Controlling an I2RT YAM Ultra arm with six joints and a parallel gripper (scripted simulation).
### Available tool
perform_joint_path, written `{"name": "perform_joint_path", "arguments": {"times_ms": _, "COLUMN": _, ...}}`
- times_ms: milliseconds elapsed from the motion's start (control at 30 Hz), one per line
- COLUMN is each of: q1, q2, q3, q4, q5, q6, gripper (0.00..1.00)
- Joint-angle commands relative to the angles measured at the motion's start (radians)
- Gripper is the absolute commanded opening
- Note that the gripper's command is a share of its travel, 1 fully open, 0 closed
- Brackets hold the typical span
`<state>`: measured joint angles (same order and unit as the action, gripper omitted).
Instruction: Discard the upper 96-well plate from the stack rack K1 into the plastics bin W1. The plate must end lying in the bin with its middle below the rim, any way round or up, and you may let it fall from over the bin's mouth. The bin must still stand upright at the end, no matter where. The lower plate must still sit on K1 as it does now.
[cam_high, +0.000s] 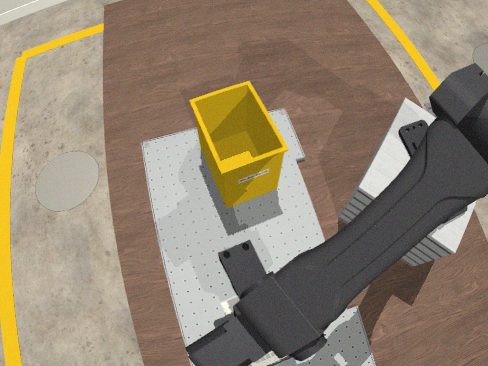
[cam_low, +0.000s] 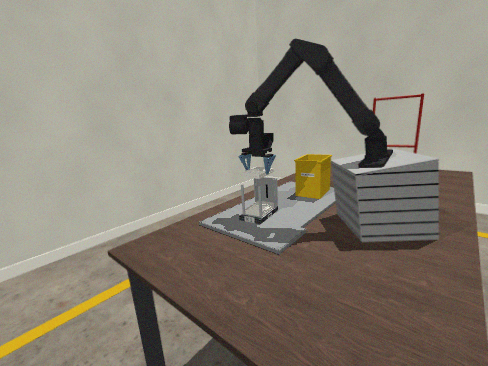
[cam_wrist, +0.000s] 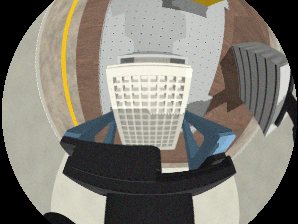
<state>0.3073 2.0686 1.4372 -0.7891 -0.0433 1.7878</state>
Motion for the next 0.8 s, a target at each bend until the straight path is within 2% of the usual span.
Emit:
{"name": "perform_joint_path", "arguments": {"times_ms": 0, "q1": -0.004, "q2": -0.015, "q3": 0.009, "q4": -0.03, "q5": 0.001, "q6": -0.001, "gripper": 0.0}}
{"name": "perform_joint_path", "arguments": {"times_ms": 767, "q1": -0.008, "q2": -0.074, "q3": 0.067, "q4": -0.147, "q5": 0.0, "q6": -0.005, "gripper": 0.0}}
